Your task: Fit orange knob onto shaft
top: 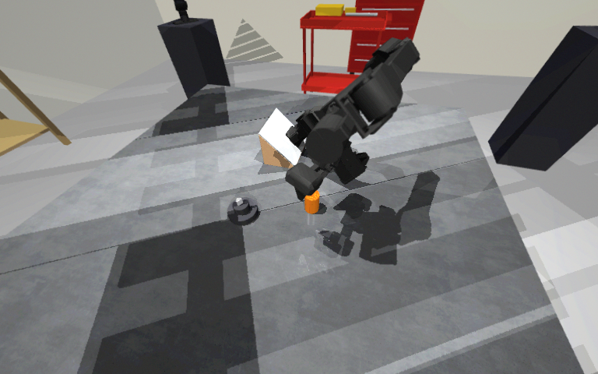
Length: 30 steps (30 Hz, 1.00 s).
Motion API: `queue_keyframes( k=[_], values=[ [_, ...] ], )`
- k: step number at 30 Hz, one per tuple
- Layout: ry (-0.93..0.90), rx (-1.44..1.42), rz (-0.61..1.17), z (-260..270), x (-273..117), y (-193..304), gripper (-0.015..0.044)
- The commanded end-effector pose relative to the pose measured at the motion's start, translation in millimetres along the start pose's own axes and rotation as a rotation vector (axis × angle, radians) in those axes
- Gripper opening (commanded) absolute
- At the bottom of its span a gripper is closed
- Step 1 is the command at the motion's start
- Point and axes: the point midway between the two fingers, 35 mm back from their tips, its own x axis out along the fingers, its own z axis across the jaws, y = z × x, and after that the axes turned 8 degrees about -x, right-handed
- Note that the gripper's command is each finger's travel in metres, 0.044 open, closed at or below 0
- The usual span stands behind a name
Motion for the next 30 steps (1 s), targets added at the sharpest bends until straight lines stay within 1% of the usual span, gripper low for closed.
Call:
queue_keyframes(
  k=[1, 10, 12, 15, 19, 22, 30],
  values=[
    [-0.137, -0.062, -0.248, 30, -2, 25, 0.0440],
    [-0.137, -0.062, -0.248, 30, -2, 24, 0.0440],
    [-0.137, -0.062, -0.248, 31, 5, 22, 0.0440],
    [-0.136, -0.063, -0.249, 35, 30, 15, 0.0440],
    [-0.136, -0.063, -0.249, 35, 32, 15, 0.0440],
    [-0.136, -0.063, -0.250, 37, 44, 10, 0.0440],
    [-0.136, -0.063, -0.249, 37, 53, 8, 0.0440]
  ],
)
